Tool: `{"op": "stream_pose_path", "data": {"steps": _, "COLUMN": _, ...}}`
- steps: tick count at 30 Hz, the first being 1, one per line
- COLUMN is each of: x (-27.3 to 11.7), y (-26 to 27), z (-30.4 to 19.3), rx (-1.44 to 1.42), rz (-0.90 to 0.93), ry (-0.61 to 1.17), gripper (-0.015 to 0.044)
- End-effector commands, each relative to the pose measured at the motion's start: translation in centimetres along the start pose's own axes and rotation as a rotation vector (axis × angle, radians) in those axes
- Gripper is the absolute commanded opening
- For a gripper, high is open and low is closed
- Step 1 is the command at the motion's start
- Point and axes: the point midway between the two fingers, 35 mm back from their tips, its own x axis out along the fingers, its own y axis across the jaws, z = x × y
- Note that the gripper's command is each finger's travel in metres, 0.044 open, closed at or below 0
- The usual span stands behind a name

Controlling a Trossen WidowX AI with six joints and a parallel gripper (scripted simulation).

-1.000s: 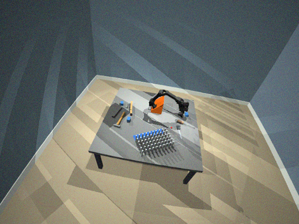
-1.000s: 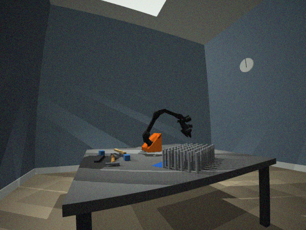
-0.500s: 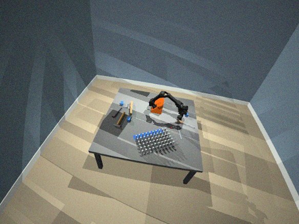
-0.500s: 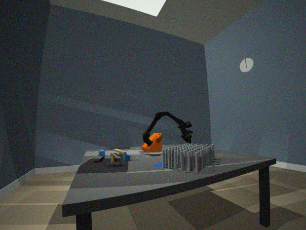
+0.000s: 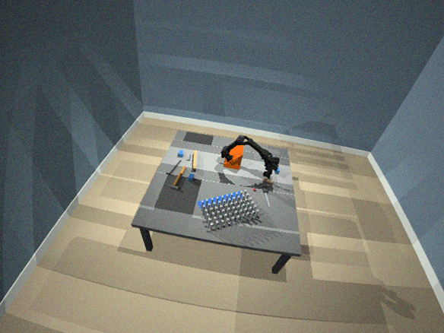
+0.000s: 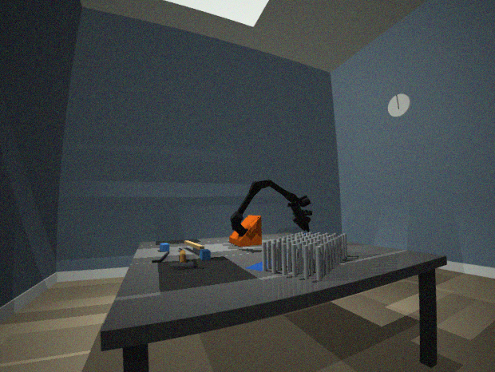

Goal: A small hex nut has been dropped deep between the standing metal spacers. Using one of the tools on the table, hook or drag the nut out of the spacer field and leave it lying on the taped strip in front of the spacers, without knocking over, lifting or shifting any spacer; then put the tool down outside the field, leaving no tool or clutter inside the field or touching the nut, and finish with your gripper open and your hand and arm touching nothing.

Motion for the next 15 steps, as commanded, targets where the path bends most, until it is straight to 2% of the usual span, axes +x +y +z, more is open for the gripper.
{"op": "stream_pose_path", "data": {"steps": 1, "x": 0.08, "y": -0.2, "z": -0.07, "rx": -0.002, "rz": -0.005, "ry": 0.002, "gripper": 0.028}}
{"op": "stream_pose_path", "data": {"steps": 15, "x": 0.61, "y": -0.23, "z": -0.24, "rx": -0.002, "rz": -0.005, "ry": 0.002, "gripper": 0.028}}
